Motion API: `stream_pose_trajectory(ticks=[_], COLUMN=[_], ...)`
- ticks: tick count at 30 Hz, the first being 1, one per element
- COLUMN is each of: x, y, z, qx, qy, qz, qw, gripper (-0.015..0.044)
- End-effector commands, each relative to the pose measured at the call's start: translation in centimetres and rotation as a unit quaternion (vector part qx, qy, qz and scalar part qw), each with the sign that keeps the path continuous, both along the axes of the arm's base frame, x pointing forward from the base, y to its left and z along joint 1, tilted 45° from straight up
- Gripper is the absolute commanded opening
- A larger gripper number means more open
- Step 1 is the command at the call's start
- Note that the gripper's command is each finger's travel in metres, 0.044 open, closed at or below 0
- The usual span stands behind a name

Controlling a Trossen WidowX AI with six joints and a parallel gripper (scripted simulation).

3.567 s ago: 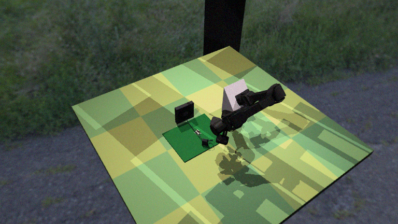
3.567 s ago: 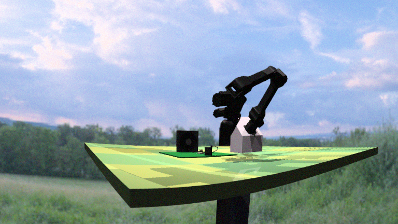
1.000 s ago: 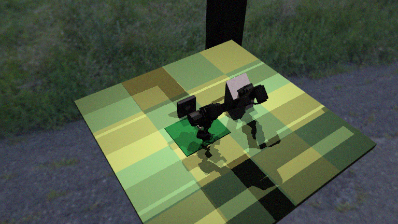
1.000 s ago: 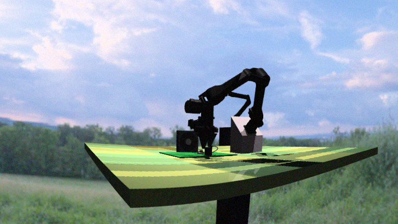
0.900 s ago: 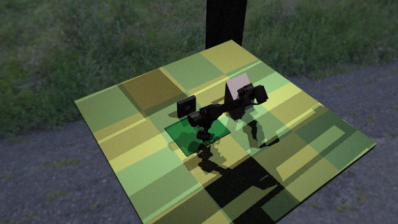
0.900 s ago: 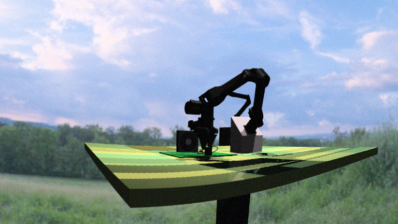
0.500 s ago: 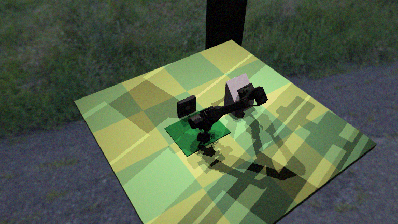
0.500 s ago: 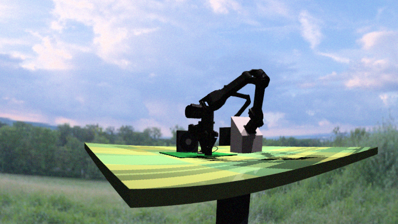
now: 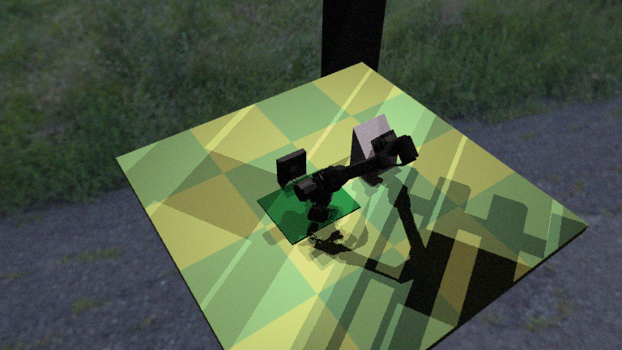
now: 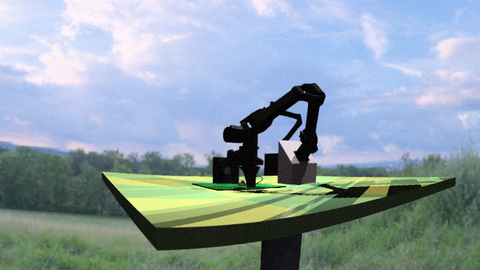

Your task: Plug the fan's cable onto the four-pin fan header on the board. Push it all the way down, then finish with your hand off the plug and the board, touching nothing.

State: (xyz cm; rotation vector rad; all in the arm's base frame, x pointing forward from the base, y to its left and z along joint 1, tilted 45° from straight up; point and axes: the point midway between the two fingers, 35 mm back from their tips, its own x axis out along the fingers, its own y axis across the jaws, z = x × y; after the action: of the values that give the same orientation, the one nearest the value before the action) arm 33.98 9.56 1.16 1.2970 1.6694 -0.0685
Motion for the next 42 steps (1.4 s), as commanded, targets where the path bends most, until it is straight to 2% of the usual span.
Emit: stream_pose_trajectory(ticks=[1,2,6,11,18,30,42], x=[0.0,0.0,0.0,-0.2,-0.3,-0.5,-0.7], y=[0.0,0.0,-0.2,-3.6,-3.7,-4.7,-5.7], z=[0.0,0.0,0.2,3.5,3.3,2.2,1.2], qx=[0.000,0.000,0.000,0.002,0.002,-0.011,-0.022], qy=[-0.001,-0.001,0.000,0.003,-0.005,-0.149,-0.289], qz=[0.000,0.000,0.000,-0.003,0.005,0.149,0.288], qw=[1.000,1.000,1.000,1.000,1.000,0.978,0.913], gripper=[0.0020,0.0000,0.0000,0.0000,0.0000,0.0000,0.0000])
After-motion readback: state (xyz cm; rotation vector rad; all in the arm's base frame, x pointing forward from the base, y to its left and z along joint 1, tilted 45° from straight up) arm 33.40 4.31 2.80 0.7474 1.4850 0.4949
